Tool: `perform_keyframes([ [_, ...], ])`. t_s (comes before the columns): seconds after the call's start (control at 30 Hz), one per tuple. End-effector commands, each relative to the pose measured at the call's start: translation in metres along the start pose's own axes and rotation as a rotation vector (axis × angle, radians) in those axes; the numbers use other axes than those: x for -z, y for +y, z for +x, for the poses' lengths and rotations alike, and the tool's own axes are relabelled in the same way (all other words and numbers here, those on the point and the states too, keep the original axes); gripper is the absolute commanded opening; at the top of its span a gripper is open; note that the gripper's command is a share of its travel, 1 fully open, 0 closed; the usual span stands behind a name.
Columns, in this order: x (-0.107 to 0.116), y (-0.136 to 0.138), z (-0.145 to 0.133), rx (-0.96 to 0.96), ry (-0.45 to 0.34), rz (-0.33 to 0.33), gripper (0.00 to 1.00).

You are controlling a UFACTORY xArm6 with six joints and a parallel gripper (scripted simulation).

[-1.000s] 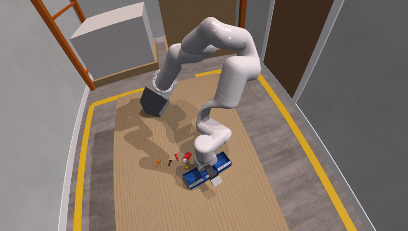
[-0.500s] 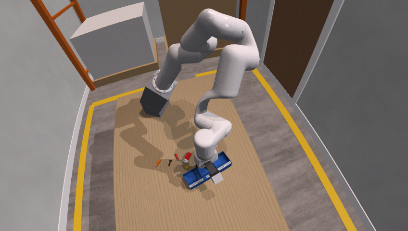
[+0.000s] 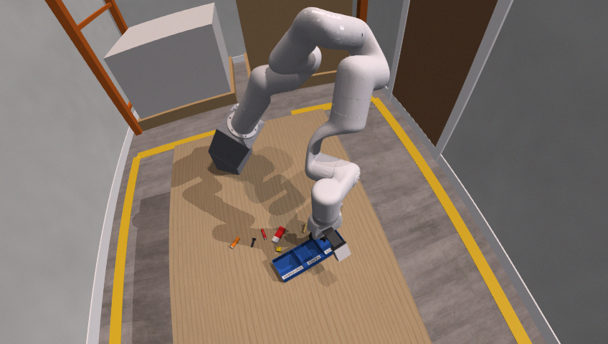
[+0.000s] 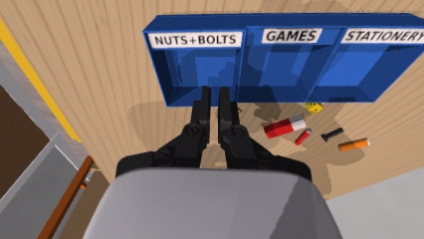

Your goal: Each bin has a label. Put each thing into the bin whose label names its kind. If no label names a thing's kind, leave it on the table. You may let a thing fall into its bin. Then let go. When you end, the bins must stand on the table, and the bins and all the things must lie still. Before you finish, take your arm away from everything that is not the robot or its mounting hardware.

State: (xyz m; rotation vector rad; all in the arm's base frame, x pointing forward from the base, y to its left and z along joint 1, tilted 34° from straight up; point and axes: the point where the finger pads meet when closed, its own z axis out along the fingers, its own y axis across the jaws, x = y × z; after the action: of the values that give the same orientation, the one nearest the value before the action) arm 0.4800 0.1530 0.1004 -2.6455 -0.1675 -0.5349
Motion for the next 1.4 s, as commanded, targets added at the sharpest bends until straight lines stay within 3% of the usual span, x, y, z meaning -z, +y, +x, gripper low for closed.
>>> perform_keyframes([
  [0.0, 0.001, -0.016, 0.000, 0.002, 0.002, 0.000, 0.07],
  [0.87, -0.058, -0.016, 0.000, 0.002, 0.002, 0.000, 0.07],
  [1.37, -0.058, -0.016, 0.000, 0.002, 0.002, 0.000, 0.07],
])
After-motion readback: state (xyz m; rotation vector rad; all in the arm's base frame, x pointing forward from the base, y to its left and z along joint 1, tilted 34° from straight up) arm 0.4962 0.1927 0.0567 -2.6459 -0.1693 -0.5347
